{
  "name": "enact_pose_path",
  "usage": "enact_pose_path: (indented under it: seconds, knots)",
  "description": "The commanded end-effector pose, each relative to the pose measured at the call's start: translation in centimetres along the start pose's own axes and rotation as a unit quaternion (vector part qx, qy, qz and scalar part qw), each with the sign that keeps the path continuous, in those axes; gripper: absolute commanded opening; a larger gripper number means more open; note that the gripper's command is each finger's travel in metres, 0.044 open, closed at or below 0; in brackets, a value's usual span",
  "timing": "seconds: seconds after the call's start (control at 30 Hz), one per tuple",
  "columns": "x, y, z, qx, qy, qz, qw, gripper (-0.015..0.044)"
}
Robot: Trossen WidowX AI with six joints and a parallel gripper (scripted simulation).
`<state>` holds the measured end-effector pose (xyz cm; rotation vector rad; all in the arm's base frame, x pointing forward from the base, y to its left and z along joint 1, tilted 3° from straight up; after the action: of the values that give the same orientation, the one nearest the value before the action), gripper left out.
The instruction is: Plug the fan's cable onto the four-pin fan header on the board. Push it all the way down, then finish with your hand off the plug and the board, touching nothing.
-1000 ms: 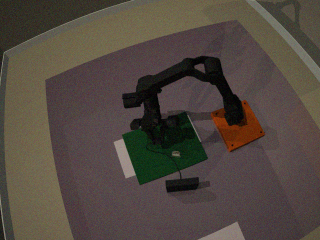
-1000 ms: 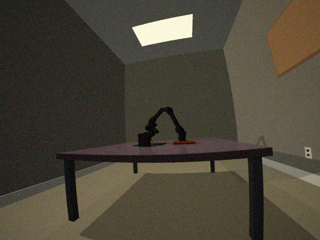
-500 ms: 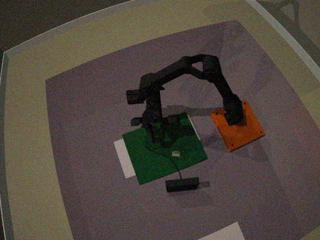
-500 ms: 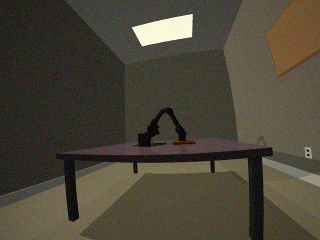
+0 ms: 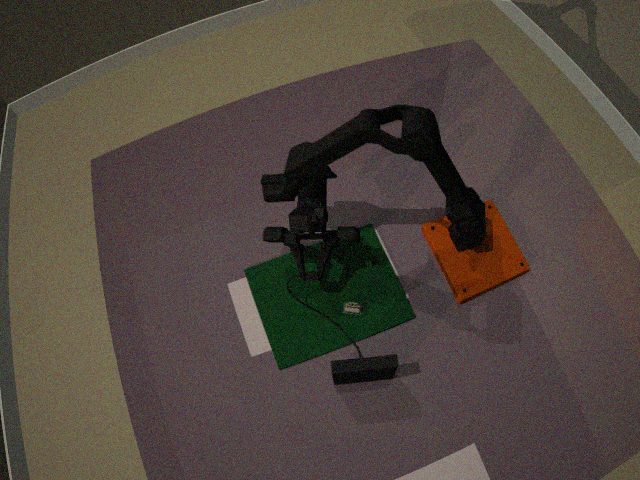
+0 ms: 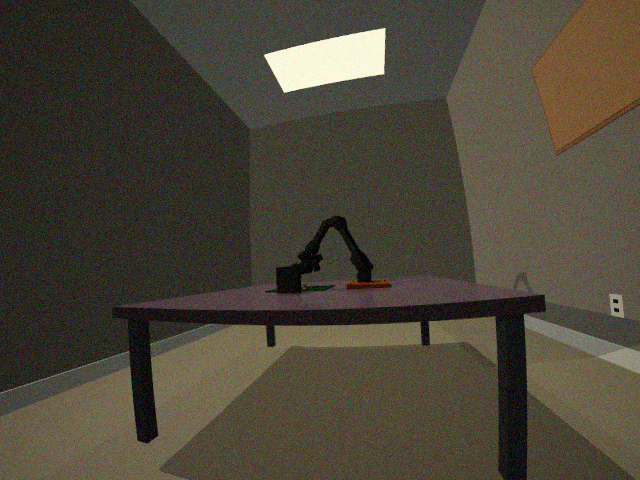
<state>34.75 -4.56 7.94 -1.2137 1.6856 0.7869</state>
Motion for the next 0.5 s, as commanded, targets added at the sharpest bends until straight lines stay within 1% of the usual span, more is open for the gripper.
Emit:
enact_pose_path:
  seconds: [0.0, 0.47]
  knots:
    - [0.4, 0.0, -0.2, 0.012, -0.025, -0.003, 1.0, 0.0]
    - [0.9, 0.0, -1.7, 0.071, -0.107, -0.023, 0.991, 0.0]
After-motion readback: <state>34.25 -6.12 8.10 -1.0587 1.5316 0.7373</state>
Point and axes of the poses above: the point midway between the two fingers, 35 mm back from their tips, its own z axis out along the fingers, its own y axis across the jaws, x = y × z, the point moved 3 cm from there along -z, back along the fingers, and after that the axes turned 6 degrees about -z, right-handed, at the moved point
